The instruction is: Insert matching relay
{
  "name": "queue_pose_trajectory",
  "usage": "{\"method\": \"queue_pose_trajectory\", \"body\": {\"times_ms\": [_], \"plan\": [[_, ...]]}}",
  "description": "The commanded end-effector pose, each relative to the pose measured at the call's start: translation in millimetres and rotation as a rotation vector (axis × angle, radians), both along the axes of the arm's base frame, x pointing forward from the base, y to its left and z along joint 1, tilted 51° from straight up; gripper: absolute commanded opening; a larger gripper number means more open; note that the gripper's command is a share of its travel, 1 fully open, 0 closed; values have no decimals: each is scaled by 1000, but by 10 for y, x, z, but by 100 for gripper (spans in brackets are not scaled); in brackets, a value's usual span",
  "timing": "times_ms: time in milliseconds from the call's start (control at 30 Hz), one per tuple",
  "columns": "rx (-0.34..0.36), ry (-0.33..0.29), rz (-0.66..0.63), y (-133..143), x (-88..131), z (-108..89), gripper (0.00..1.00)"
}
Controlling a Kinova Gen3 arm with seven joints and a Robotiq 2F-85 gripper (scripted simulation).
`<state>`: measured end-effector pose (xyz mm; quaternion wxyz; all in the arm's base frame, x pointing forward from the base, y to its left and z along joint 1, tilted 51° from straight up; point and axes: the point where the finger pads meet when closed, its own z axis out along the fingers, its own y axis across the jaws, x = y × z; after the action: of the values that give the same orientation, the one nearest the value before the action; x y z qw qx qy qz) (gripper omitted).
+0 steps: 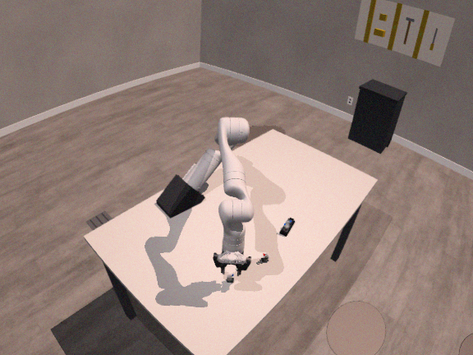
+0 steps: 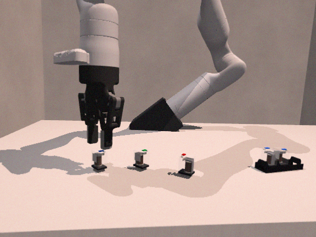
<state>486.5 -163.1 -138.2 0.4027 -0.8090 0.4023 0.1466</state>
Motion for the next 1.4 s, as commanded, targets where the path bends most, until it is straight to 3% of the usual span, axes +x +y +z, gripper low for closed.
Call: {"method": "queue_pose_trajectory", "body": {"times_ms": [0,1367], "plan": [[-2,-1,-2,-14,4,6,53],[-2,-1,-2,105,18,-92,53]]}}
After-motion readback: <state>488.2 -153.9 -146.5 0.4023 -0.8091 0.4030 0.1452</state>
